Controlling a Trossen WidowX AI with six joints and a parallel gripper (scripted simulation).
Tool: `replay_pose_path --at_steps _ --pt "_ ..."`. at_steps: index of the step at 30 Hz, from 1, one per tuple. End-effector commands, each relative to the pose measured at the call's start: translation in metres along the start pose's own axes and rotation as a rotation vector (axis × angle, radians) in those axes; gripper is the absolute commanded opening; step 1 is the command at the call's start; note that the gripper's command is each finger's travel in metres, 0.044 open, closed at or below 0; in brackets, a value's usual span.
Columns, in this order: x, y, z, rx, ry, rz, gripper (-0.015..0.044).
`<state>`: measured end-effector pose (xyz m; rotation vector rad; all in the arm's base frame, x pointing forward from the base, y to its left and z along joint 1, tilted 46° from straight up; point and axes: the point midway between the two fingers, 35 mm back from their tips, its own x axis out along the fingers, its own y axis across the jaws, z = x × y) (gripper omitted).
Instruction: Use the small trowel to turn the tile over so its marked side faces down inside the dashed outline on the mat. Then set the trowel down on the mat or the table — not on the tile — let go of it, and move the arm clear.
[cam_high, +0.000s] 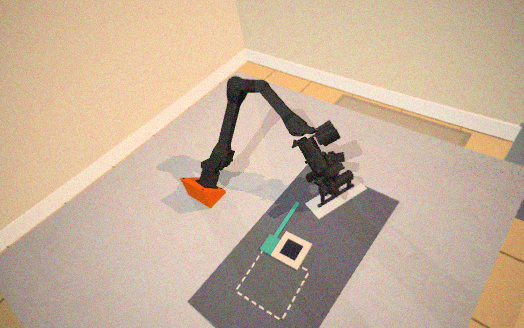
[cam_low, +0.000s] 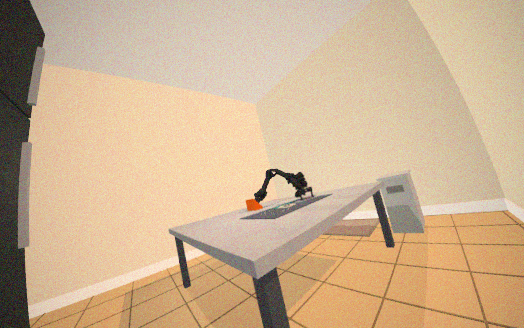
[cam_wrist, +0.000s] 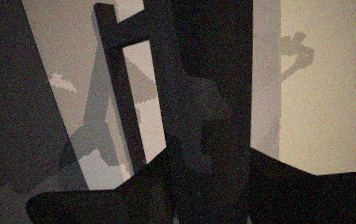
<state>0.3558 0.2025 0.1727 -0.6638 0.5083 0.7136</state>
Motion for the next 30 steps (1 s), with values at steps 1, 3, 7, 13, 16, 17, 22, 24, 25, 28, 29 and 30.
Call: replay_pose_path --at_steps 1,3,7,13,16,17,22,24,25,28,29,30 --pt "0.0 0.0 0.0 0.002 0.001 -0.002 0.0096" --pt "0.0 0.0 0.0 0.002 0.001 -0.002 0.0082" --pt "0.0 0.0 0.0 0.002 0.001 -0.002 0.0056" --pt "0.0 0.0 0.0 0.002 0.001 -0.002 0.0016" --pt "-0.001 -0.001 0.0 0.002 0.002 -0.002 0.0" --pt "-0.003 -0.005 0.0 0.001 0.002 -0.002 0.0" --pt "-0.029 -0.037 0.0 -0.001 0.003 -0.001 0.0" --pt "-0.037 -0.045 0.0 -0.002 0.003 -0.001 0.0" --pt "-0.038 -0.046 0.0 -0.002 0.003 -0.001 0.0" --pt "-0.038 -0.046 -0.001 -0.003 0.0 0.0 0.0" --pt "-0.036 -0.047 -0.003 -0.005 -0.008 0.003 0.0" --pt "-0.033 -0.047 -0.006 -0.01 -0.021 0.007 0.0"
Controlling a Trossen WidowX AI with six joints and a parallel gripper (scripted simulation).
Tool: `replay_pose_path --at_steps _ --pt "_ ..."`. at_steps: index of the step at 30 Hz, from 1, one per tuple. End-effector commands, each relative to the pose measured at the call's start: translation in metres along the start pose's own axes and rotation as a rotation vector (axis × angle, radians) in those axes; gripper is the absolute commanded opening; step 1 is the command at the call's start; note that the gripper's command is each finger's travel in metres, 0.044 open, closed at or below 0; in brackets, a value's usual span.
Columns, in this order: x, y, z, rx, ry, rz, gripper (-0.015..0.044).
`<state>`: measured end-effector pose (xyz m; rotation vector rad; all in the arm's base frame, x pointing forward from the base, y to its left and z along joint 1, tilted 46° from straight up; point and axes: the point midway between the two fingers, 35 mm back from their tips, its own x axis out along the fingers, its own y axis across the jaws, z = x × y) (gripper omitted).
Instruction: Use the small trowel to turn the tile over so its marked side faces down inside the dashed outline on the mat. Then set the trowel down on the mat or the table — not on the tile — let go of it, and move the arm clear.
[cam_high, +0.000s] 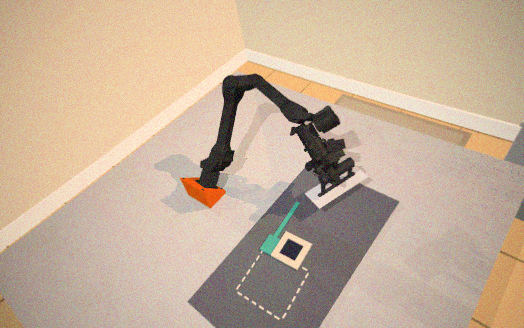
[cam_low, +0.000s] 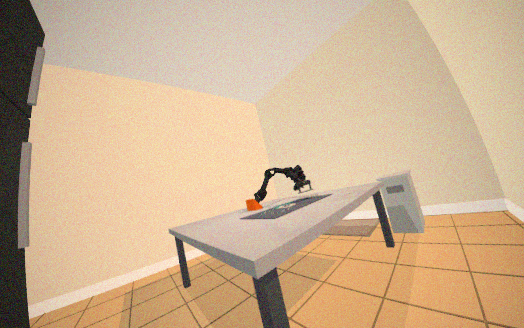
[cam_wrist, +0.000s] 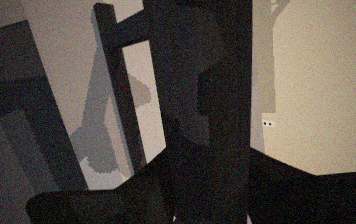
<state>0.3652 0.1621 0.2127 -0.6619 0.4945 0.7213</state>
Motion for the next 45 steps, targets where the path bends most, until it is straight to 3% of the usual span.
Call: replay_pose_path --at_steps 1,11,22,45 --pt "0.006 -0.003 -0.011 -0.011 -0.023 0.01 0.0" --pt "0.023 -0.009 -0.056 -0.088 -0.196 0.036 0.0" --pt "0.016 -0.001 -0.103 -0.205 -0.377 0.024 0.0" --pt "0.034 0.019 -0.102 -0.207 -0.379 0.024 0.0"
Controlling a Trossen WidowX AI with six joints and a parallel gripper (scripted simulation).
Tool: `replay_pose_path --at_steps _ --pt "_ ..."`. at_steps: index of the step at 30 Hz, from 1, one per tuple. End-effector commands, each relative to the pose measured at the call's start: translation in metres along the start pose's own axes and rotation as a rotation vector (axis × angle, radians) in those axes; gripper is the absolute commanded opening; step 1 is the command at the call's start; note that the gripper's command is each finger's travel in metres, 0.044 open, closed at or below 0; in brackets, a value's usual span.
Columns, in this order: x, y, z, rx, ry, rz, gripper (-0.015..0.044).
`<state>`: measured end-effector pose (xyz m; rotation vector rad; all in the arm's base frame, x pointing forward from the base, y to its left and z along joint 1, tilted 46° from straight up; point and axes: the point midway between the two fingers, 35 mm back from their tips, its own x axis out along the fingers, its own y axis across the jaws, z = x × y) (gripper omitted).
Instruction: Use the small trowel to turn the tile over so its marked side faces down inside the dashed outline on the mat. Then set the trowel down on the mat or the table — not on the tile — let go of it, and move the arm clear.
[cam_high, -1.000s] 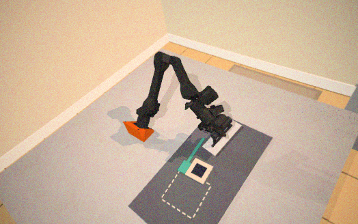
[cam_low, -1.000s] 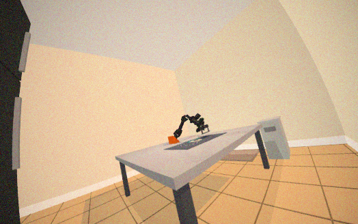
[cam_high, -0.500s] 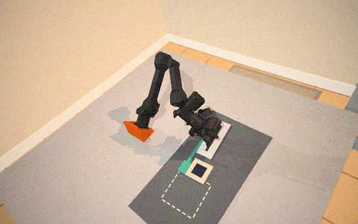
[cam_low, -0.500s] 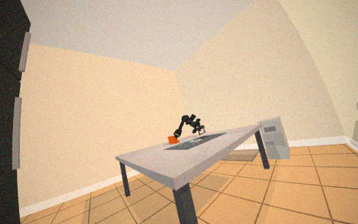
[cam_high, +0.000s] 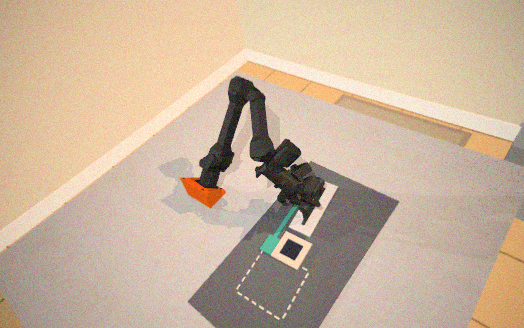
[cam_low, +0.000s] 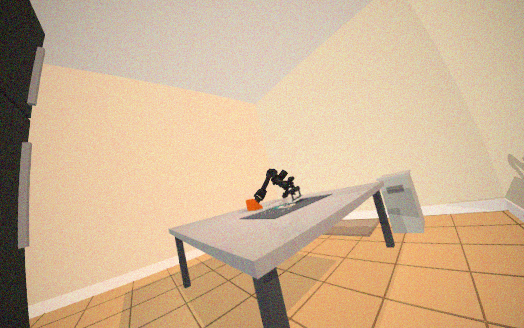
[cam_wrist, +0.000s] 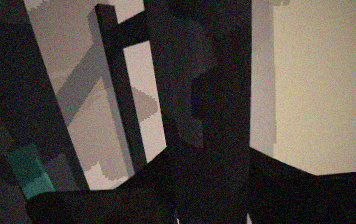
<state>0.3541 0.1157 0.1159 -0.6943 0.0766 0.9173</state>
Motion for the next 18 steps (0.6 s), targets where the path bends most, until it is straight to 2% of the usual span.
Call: replay_pose_path --at_steps 1,18 --pt "0.003 0.002 -0.001 0.004 0.005 -0.01 0.0" --pt "0.01 0.01 -0.012 0.009 0.006 -0.011 0.0"
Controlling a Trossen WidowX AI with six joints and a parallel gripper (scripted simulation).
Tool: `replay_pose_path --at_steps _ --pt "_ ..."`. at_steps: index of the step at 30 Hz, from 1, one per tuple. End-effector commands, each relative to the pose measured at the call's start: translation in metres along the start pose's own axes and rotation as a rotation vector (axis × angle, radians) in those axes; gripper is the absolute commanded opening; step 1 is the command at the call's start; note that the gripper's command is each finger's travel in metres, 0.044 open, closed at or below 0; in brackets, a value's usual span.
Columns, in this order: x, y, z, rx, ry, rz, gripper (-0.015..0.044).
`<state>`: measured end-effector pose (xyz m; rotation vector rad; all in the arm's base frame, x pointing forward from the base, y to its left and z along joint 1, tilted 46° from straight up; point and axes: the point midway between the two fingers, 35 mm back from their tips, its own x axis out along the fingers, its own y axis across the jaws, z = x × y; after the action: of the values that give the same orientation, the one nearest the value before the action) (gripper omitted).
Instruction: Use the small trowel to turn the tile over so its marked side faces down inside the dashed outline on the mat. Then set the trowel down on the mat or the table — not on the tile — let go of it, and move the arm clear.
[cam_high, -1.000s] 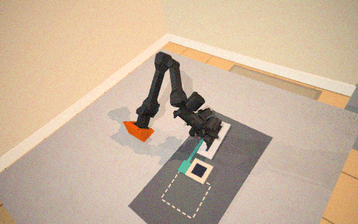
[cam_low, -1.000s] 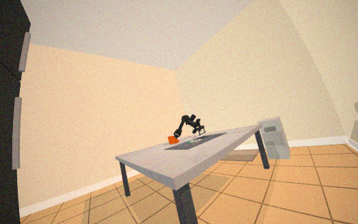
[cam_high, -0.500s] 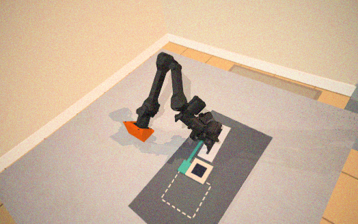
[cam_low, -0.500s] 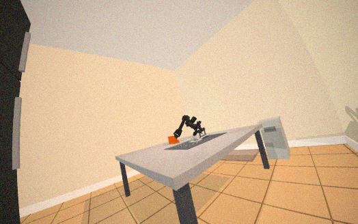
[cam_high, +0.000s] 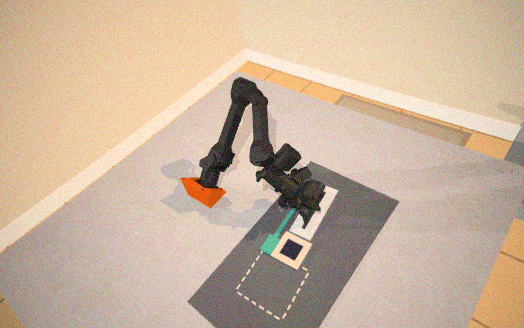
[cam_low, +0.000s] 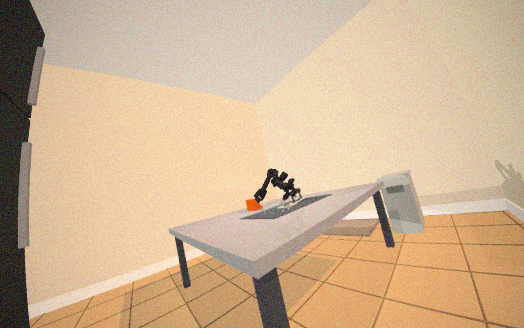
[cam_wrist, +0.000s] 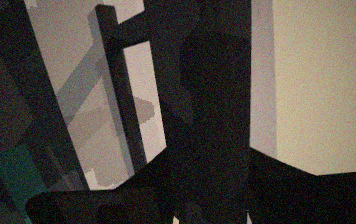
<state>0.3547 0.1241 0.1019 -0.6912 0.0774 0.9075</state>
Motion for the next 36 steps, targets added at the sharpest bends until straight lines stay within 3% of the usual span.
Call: replay_pose_path --at_steps 1,36 --pt "-0.001 -0.001 -0.007 0.005 0.004 -0.002 0.0" --pt "-0.021 -0.024 -0.043 -0.082 0.07 -0.002 0.0"
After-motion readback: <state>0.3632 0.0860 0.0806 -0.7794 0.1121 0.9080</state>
